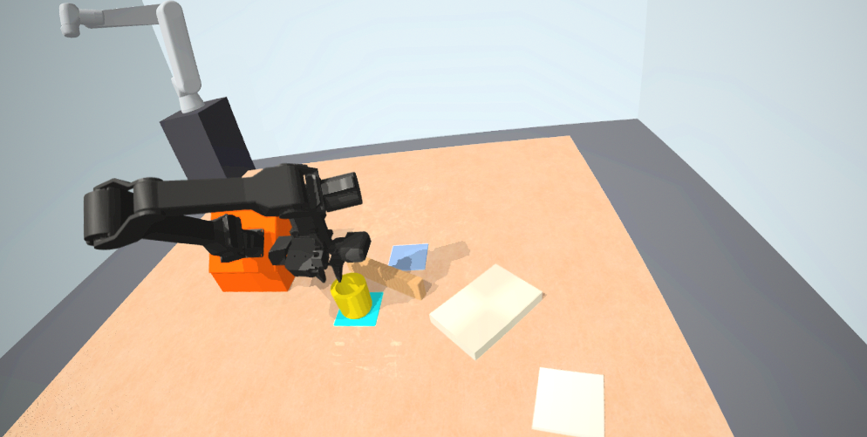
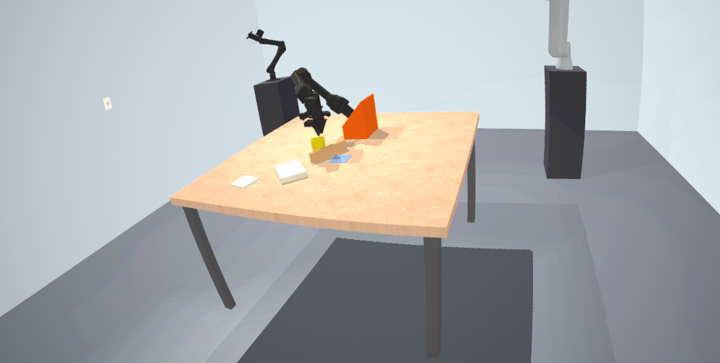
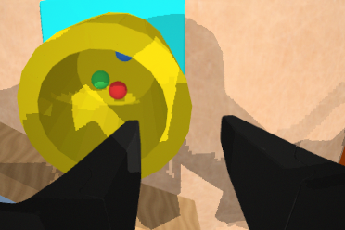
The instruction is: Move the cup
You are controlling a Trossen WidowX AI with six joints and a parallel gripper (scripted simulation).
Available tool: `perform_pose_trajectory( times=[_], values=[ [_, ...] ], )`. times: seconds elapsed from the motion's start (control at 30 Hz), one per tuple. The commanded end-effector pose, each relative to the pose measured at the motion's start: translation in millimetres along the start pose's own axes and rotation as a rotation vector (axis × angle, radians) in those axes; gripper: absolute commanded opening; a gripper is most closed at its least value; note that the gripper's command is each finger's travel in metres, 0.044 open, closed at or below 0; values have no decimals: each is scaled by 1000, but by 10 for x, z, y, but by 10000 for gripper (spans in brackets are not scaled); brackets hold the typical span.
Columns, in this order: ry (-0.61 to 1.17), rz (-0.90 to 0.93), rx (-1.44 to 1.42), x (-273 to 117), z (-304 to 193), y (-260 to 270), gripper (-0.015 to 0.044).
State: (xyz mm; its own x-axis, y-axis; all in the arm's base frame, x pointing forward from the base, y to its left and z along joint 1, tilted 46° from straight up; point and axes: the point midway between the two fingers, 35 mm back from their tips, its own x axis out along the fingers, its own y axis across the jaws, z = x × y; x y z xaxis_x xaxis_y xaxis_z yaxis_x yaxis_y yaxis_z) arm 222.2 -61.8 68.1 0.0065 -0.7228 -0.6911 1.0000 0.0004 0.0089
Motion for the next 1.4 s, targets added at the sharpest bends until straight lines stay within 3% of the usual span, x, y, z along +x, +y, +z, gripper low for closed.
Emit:
perform_pose_trajectory(
  times=[0.0, 0.2, 0.57, 1.1, 1.37],
  values=[
    [6, 5, 10, -65, 0, 14, 147],
    [4, 5, 9, -113, 2, -17, 147],
    [-1, 1, -1, -107, -2, -17, 435],
    [6, 4, 7, -691, -7, -31, 440],
    [-1, 4, -1, -672, -3, -44, 440]
  ],
)
